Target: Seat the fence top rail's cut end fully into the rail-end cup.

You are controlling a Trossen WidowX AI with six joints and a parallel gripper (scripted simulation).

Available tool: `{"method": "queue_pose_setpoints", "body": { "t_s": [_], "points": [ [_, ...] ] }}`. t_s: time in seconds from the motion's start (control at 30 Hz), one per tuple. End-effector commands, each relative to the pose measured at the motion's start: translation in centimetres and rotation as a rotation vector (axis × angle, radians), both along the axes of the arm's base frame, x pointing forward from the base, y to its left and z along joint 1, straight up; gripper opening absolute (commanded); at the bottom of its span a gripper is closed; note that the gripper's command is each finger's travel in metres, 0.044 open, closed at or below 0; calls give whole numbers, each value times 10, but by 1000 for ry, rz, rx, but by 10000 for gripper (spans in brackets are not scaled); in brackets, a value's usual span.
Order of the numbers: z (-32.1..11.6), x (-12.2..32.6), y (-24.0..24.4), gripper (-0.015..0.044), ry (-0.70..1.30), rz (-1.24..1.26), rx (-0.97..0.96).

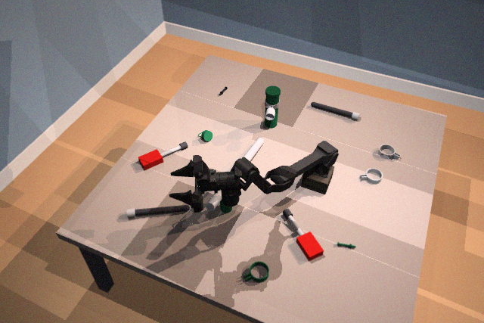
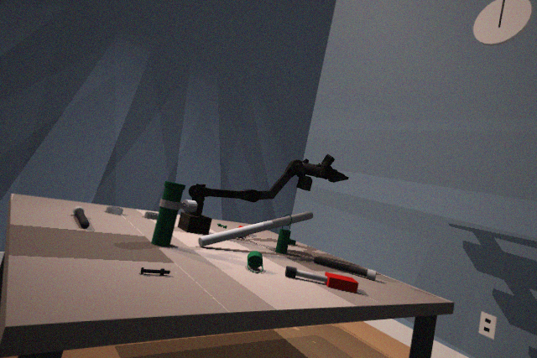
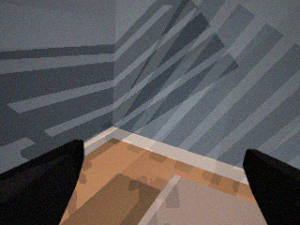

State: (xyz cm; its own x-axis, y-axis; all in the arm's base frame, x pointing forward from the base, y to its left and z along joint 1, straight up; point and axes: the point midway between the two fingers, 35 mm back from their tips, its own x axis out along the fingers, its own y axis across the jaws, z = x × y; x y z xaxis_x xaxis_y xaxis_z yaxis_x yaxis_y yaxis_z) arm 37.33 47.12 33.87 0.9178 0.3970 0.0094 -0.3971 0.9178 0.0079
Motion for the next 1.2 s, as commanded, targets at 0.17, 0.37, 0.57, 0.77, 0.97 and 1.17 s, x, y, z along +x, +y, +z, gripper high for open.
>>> {"method": "queue_pose_setpoints", "body": {
  "t_s": [0.17, 0.37, 0.57, 0.77, 0.97, 1.17],
  "points": [
    [45, -42, 12, 440, -13, 127, 225],
    [115, -96, 2, 440, -29, 264, 538],
    [172, -148, -16, 440, -22, 413, 814],
    [228, -203, -49, 440, -2, 585, 1106],
    [278, -252, -101, 440, 29, 773, 1410],
    [323, -306, -172, 440, 119, 1048, 1753]
  ]
}}
